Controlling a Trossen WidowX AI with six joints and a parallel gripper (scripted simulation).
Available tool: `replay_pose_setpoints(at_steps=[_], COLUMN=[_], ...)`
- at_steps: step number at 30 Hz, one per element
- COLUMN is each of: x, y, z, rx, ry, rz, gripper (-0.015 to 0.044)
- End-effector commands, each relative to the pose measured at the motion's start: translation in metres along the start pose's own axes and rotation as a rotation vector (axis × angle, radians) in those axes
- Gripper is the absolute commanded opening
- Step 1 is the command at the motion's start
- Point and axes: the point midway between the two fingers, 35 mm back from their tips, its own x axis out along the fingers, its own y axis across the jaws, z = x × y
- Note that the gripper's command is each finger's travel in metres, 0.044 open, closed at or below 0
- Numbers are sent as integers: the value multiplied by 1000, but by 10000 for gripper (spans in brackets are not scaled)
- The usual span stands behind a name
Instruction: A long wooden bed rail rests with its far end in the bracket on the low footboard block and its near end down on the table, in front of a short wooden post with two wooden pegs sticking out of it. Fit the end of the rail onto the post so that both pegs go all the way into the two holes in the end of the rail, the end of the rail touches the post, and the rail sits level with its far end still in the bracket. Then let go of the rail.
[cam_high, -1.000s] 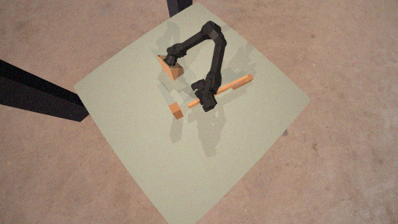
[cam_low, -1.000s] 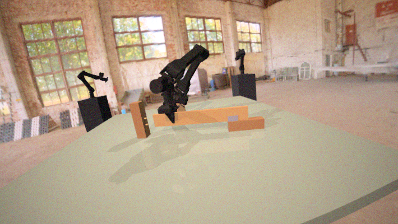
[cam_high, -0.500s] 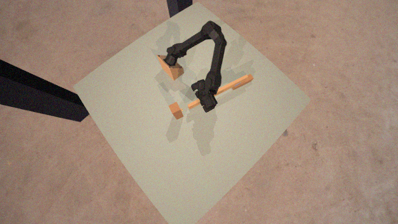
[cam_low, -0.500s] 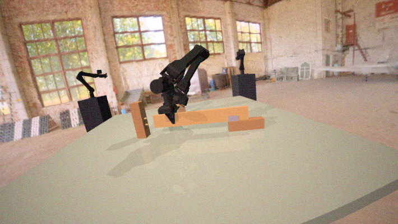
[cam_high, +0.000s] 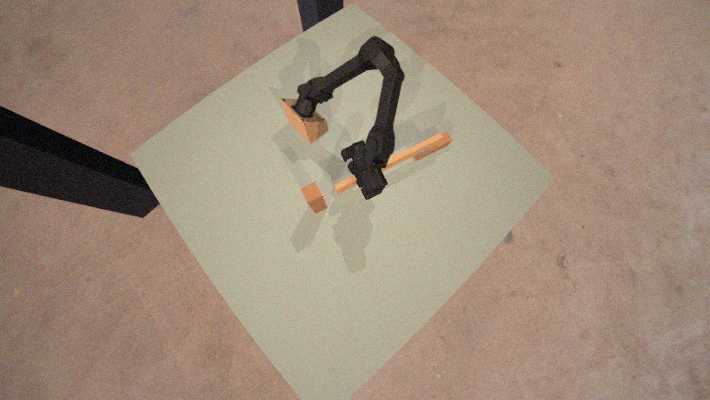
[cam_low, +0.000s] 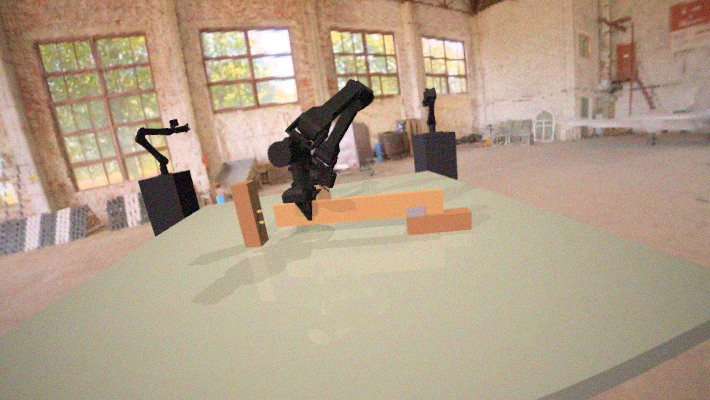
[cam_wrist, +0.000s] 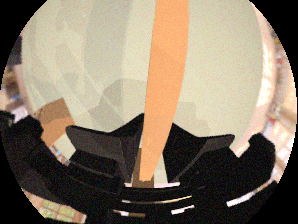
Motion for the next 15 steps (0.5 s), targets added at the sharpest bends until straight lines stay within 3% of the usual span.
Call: replay_pose_setpoints(at_steps=[1,15], x=[-4,1], y=[-1,-1], z=[0,0], rx=[0,0], ry=[-3,-3], rz=[-11,-11], gripper=[0,0])
